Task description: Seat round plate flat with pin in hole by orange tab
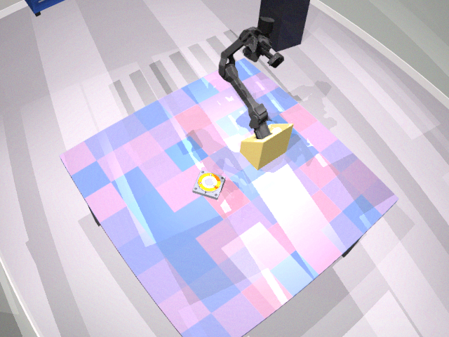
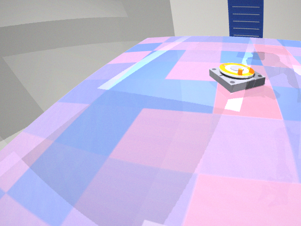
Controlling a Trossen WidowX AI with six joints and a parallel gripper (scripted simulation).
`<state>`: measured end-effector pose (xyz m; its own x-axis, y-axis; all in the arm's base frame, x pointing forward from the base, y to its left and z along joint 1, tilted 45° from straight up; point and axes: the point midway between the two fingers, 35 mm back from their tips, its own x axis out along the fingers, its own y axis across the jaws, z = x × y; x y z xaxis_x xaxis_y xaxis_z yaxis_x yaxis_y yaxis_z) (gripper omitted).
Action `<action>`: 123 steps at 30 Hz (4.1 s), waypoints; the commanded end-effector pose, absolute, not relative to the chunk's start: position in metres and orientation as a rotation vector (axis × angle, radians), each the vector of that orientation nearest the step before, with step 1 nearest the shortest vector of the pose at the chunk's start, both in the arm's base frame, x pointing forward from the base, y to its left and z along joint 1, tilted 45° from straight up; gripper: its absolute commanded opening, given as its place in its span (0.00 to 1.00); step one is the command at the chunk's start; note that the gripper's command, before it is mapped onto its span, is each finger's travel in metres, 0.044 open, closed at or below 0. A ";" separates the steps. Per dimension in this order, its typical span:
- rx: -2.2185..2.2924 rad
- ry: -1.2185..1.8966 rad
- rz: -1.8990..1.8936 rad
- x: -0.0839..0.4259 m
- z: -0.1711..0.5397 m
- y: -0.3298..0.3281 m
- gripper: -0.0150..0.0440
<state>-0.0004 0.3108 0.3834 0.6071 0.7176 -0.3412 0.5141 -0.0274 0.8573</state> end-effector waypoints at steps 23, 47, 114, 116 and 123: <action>0.352 0.658 -0.216 0.235 0.150 0.290 0.25; -0.700 1.409 -0.506 0.279 -0.049 0.020 0.25; -0.706 1.417 -0.506 0.337 -0.085 -0.004 0.25; -0.706 1.417 -0.506 0.339 -0.084 -0.004 0.25; -0.706 1.417 -0.506 0.344 -0.082 -0.005 0.25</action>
<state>0.3397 -0.0041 -0.0840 0.1040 -0.6957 -0.7107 -0.0909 0.7050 -0.7034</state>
